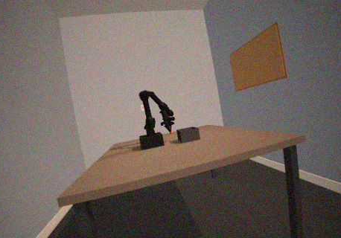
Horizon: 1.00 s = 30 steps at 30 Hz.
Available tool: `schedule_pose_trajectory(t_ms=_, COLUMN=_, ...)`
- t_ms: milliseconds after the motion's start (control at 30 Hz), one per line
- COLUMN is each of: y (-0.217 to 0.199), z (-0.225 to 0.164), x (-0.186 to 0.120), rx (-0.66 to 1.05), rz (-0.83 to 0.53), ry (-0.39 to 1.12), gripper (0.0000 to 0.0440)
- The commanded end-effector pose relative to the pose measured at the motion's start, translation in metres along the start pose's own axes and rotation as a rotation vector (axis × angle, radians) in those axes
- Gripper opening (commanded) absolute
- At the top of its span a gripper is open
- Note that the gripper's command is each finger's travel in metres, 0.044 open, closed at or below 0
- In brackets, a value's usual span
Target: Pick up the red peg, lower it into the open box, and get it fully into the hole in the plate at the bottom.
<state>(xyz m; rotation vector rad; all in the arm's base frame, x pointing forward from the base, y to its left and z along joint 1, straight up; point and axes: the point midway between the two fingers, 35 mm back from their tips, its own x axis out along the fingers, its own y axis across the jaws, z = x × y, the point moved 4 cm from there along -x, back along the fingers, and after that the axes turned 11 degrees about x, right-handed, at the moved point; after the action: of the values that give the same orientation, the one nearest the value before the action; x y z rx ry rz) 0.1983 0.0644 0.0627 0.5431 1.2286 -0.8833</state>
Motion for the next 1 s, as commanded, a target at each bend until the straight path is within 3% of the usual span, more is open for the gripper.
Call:
schedule_pose_trajectory(t_ms=0, y=0.005, z=0.012, x=-0.012, rx=-0.009, rz=0.025, ry=-0.023, gripper=0.0)
schedule_pose_trajectory(t_ms=500, y=0.017, z=0.063, x=-0.041, rx=-0.009, rz=0.05, ry=-0.069, gripper=0.0)
schedule_pose_trajectory(t_ms=967, y=0.011, z=0.114, x=-0.035, rx=0.074, rz=0.046, ry=-0.045, gripper=0.0)
